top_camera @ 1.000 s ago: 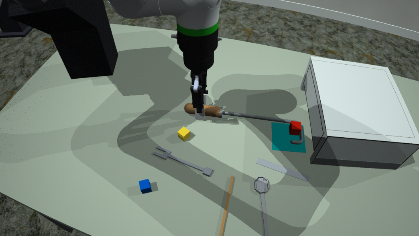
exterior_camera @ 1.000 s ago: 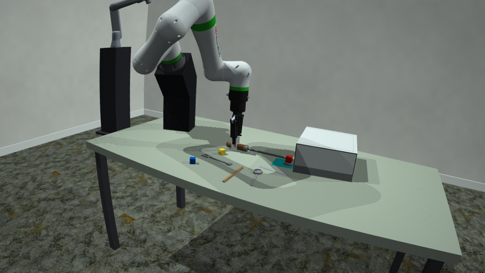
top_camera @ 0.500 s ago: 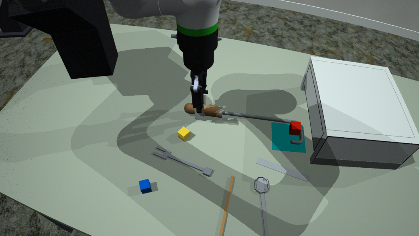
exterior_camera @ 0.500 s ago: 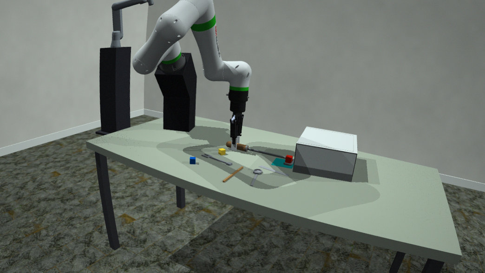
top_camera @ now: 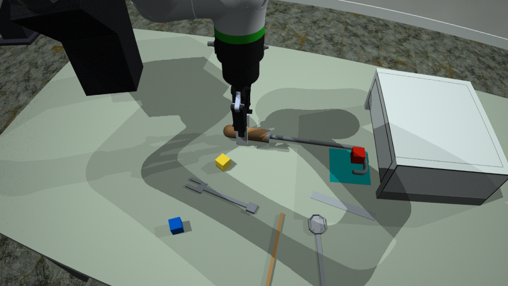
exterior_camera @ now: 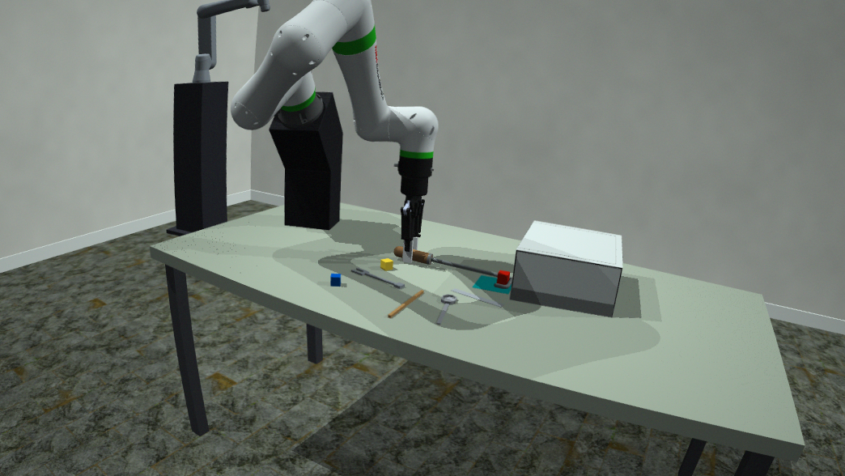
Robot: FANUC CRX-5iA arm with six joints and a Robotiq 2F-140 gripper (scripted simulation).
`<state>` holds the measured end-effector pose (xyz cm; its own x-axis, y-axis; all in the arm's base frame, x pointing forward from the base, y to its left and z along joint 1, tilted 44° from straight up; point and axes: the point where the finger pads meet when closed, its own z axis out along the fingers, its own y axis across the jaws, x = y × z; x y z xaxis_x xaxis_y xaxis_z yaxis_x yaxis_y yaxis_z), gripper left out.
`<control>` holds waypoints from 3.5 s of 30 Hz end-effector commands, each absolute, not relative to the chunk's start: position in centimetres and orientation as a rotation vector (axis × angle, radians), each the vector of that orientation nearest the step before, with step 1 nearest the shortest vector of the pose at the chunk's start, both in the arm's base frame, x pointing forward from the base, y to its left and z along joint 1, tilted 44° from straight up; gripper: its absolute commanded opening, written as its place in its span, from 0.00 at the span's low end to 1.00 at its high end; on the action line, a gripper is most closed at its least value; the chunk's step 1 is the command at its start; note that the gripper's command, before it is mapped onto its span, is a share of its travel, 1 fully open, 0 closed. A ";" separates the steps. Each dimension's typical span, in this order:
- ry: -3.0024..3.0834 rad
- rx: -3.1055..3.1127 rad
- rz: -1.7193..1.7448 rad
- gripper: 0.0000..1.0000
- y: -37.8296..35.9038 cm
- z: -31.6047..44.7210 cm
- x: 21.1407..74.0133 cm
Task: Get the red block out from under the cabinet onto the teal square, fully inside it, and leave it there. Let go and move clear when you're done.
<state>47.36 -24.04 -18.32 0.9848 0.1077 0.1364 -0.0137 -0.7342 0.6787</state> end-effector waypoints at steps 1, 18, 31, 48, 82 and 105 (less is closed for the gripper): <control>0.065 2.387 0.215 0.00 -24.0 -18.3 47.4; 0.065 2.387 0.215 0.00 -24.3 -18.1 47.1; 0.066 2.387 0.215 0.00 -25.7 -17.0 46.1; 0.066 2.387 0.215 0.00 -26.7 -16.3 45.4; 0.066 2.387 0.215 0.00 -26.7 -16.3 45.4; 0.065 2.387 0.215 0.00 -25.4 -17.3 46.4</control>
<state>46.39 -25.43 -17.26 0.9848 0.1076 0.1365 -0.0138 -0.7343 0.6787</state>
